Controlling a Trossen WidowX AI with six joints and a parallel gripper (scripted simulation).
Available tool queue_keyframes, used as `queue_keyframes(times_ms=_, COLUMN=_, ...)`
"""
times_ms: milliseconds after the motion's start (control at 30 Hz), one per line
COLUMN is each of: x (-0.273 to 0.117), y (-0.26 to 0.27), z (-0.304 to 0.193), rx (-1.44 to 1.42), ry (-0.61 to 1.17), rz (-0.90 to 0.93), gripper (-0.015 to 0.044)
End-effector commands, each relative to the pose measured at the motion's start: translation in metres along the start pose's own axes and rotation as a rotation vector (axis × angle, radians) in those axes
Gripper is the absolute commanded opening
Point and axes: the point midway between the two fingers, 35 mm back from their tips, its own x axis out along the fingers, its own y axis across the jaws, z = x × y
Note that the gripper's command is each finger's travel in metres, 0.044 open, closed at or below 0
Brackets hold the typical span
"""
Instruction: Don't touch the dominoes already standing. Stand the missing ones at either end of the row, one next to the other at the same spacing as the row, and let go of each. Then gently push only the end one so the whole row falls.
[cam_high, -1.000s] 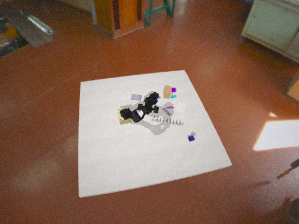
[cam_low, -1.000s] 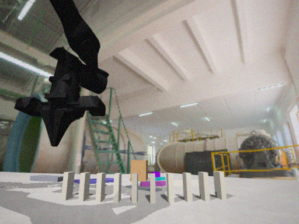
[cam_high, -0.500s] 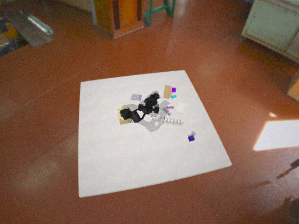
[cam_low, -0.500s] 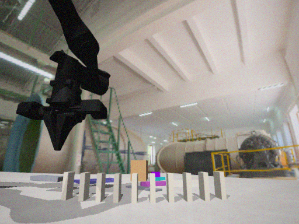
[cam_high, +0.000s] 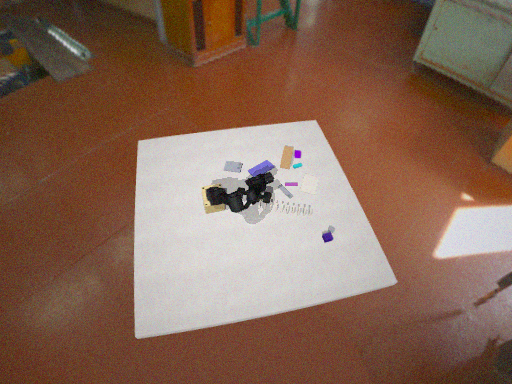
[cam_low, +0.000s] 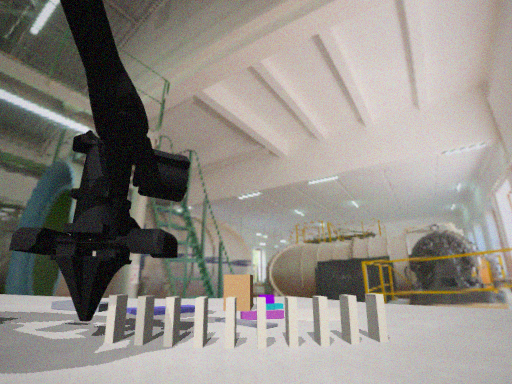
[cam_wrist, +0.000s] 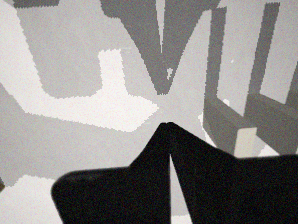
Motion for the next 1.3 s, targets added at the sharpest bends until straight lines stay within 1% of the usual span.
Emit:
queue_keyframes(times_ms=0, x=0.002, y=-0.005, z=0.0, rx=-0.005, ry=0.006, rz=0.001, gripper=0.0)
queue_keyframes(times_ms=600, x=0.002, y=-0.035, z=0.001, rx=-0.004, ry=0.005, rz=0.0, gripper=0.0)
queue_keyframes(times_ms=700, x=-0.007, y=-0.032, z=0.005, rx=-0.006, ry=-0.01, rz=0.001, gripper=0.0)
queue_keyframes(times_ms=800, x=-0.029, y=-0.039, z=0.009, rx=-0.018, ry=-0.017, rz=0.009, gripper=0.0)
queue_keyframes(times_ms=933, x=-0.054, y=-0.055, z=0.002, rx=-0.005, ry=0.001, rz=0.002, gripper=0.0)
queue_keyframes(times_ms=1267, x=-0.058, y=-0.057, z=0.001, rx=-0.003, ry=0.003, rz=0.0, gripper=0.0)
